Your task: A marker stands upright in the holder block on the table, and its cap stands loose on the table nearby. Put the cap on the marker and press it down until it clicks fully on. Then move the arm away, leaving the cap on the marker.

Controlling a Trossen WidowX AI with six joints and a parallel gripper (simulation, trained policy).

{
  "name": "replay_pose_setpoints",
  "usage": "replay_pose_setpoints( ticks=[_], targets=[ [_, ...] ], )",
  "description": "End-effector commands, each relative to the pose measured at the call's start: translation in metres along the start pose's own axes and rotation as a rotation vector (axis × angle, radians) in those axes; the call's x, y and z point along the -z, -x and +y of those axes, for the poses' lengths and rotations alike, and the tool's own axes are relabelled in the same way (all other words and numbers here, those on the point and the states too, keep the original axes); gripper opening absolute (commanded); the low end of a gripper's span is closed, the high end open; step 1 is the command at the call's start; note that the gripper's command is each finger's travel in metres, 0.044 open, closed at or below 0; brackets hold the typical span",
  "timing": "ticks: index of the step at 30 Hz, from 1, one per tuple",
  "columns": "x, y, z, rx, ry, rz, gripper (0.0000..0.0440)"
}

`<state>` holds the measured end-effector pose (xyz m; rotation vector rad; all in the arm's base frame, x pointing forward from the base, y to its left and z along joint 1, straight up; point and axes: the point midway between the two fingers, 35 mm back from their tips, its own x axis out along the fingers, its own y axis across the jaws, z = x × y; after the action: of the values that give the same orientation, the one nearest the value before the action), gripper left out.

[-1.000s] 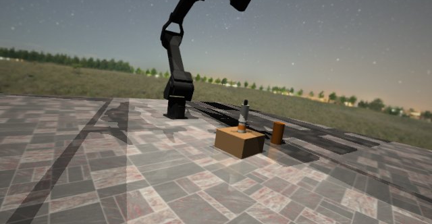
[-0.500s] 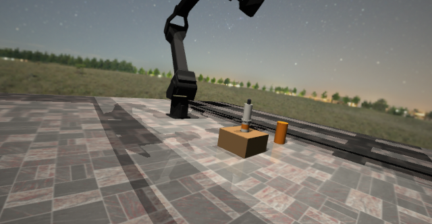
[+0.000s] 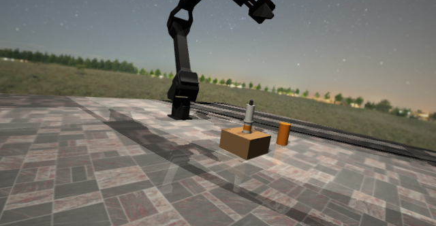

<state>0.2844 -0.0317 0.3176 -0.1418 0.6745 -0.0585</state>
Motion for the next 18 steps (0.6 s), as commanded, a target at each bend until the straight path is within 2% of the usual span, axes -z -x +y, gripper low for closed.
replay_pose_setpoints(
  ticks=[1, 18],
  targets=[
    [0.000, -0.006, 0.003, -0.008, -0.004, 0.029, 0.0319],
    [0.009, -0.042, 0.022, -0.063, 0.004, 0.189, 0.0319]
  ],
)
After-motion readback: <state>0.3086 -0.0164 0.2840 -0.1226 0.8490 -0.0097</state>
